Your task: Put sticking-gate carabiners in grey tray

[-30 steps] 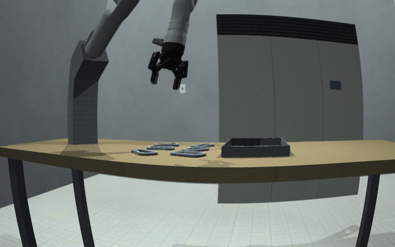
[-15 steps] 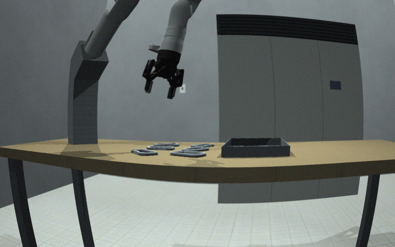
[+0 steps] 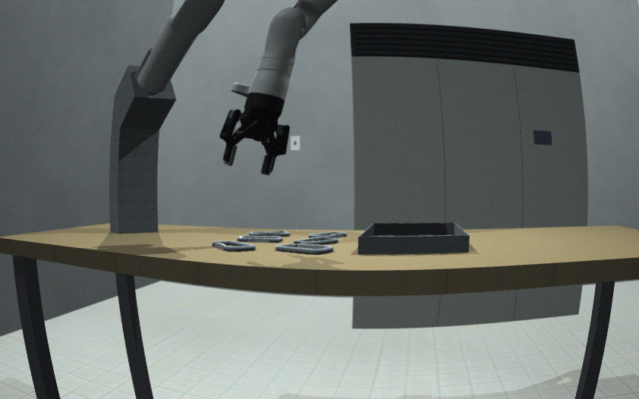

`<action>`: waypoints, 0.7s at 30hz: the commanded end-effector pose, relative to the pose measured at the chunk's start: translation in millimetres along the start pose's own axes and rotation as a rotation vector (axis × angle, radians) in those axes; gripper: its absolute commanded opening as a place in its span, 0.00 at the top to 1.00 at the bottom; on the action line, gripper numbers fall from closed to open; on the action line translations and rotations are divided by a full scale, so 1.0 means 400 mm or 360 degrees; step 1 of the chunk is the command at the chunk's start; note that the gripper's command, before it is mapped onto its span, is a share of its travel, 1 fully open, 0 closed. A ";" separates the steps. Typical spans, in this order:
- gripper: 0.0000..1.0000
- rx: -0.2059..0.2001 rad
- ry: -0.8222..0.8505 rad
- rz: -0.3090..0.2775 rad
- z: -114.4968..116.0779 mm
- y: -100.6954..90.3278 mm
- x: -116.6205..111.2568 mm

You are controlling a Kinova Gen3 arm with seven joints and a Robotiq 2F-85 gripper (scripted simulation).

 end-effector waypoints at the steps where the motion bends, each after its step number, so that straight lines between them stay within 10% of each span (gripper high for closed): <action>1: 0.00 0.0218 0.0033 -0.0114 -0.061 0.052 0.007; 21: 0.00 0.0205 0.0039 -0.0095 -0.075 0.076 0.017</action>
Point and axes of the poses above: the point where the finger pads meet when closed, its own y axis out along the fingers, its own z axis across the jaws, x = y × z, the point moved 4 cm from there along -y, back along the fingers, and after that the axes turned 10 degrees about y, right-handed, at the moved point
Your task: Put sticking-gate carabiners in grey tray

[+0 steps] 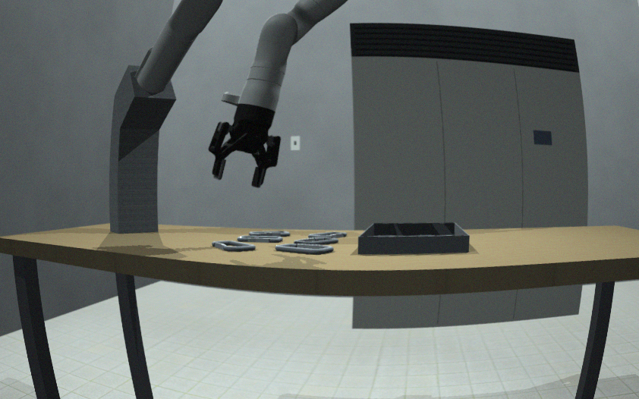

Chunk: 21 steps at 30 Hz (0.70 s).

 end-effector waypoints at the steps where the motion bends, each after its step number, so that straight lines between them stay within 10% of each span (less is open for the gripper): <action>1: 0.00 0.0186 0.0019 -0.0143 -0.029 0.005 -0.004; 21: 0.00 0.0190 0.0027 -0.0132 -0.040 0.016 0.002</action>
Point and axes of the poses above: the point where the finger pads meet when closed, its own y axis out along the fingers, its own z axis across the jaws, x = y × z, the point moved 4 cm from there along -y, back along the fingers, and after that the axes turned 10 degrees about y, right-handed, at the moved point
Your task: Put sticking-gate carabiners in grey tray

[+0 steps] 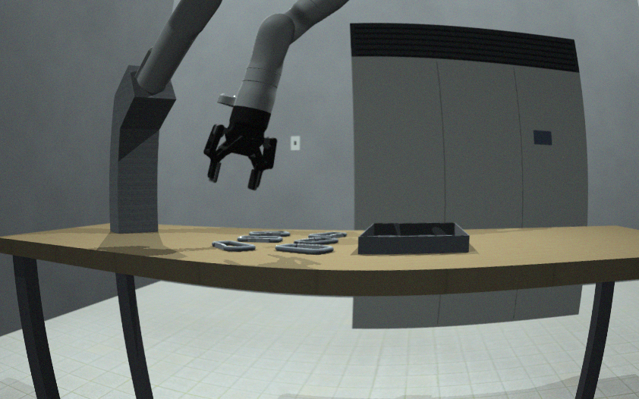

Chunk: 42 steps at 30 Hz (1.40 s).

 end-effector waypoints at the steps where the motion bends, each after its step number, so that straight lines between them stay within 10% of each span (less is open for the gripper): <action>1: 0.00 0.0180 0.0002 -0.0157 -0.016 0.000 -0.011; 42: 0.00 0.0194 0.0011 -0.0142 -0.026 0.007 -0.003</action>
Point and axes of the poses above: the point where the finger pads meet when closed, its own y axis out along the fingers, its own z axis across the jaws, x = y × z, the point moved 4 cm from there along -y, back along the fingers, and after that the axes turned 10 degrees about y, right-handed, at the moved point
